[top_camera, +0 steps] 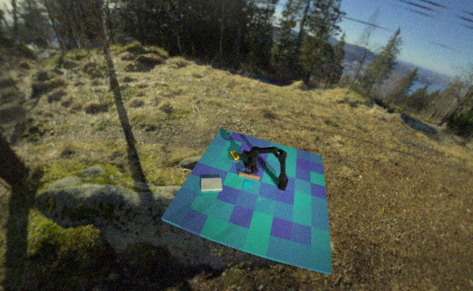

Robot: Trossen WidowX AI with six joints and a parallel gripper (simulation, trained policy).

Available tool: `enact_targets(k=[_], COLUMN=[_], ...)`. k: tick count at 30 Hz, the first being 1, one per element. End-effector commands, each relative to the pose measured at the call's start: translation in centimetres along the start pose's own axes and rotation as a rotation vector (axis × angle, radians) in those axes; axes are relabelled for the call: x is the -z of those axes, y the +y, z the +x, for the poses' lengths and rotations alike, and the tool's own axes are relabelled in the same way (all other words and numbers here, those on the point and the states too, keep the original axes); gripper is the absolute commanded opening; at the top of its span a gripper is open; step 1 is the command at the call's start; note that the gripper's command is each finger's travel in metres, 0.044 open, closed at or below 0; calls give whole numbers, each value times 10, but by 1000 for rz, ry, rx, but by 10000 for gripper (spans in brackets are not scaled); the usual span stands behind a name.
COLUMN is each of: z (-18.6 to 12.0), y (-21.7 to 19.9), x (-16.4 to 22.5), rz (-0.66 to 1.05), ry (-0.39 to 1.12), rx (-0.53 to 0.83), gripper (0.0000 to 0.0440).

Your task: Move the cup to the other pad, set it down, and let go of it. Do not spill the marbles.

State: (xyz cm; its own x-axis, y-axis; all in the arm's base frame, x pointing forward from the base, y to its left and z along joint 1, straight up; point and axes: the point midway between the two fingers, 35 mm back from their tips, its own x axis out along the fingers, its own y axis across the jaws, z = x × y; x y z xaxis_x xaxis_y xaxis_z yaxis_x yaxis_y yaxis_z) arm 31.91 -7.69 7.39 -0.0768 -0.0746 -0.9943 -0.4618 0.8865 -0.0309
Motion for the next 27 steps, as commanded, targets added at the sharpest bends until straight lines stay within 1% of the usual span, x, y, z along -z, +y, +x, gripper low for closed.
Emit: enact_targets(k=[1, 15, 27], z=[-14, -51, -66], y=[0, 23, 60], x=[-4, -27, -53], rz=[-21, -105, -186], ry=[-28, -90, -144], rx=[13, 41, 64], gripper=[0, 0, 4])
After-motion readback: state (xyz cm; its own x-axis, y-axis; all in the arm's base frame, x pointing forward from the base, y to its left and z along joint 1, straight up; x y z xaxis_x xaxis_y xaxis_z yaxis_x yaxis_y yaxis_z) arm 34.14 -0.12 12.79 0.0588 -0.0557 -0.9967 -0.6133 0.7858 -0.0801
